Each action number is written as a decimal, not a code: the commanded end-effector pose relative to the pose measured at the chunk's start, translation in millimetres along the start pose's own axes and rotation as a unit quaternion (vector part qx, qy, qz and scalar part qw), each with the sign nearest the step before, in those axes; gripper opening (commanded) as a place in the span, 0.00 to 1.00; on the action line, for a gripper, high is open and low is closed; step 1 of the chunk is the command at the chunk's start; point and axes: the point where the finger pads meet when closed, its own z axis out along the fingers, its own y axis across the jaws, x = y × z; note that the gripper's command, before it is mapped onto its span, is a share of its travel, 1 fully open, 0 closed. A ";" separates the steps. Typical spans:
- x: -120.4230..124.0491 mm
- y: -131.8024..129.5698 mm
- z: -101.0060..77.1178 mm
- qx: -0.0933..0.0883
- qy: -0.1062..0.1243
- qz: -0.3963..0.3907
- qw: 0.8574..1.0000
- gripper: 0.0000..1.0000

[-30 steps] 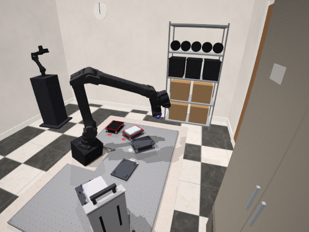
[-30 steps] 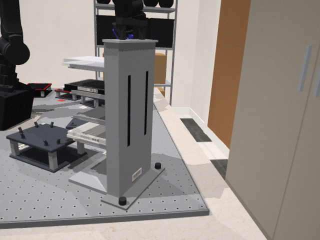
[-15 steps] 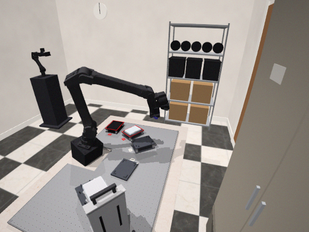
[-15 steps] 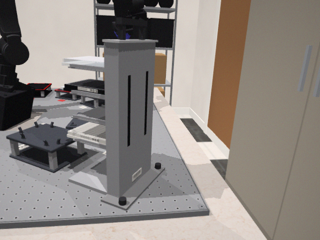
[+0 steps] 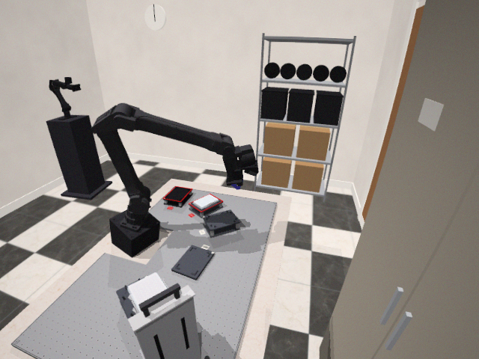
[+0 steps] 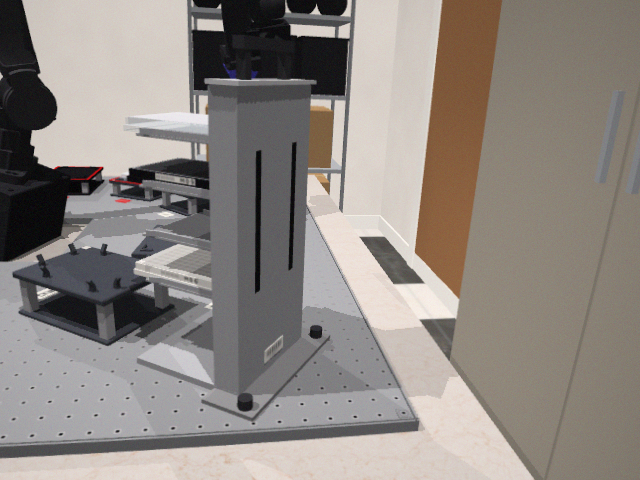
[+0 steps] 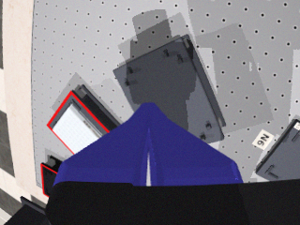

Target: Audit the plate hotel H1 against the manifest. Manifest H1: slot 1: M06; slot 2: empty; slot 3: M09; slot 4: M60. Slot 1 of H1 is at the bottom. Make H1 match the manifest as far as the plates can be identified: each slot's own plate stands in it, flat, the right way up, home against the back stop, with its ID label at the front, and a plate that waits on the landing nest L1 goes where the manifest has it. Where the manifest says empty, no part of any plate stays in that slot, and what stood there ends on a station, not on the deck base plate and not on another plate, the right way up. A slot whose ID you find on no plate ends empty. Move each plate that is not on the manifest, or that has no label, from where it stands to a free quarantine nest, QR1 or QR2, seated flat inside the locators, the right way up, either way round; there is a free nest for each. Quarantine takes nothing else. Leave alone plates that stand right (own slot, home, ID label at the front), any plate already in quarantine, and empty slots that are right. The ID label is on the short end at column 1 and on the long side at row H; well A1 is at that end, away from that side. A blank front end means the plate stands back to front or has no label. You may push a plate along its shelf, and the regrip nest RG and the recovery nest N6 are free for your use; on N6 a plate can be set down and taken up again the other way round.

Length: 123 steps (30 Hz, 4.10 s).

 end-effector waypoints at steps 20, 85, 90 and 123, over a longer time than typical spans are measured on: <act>29.8 -49.7 -23.5 0.046 0.004 0.017 0.999 0.00; 146.7 -165.1 -78.4 0.184 0.048 0.099 0.977 0.00; 138.0 -168.5 -101.0 0.186 0.032 0.101 0.977 0.00; 175.2 -259.4 -121.2 0.227 -0.032 0.123 0.965 0.00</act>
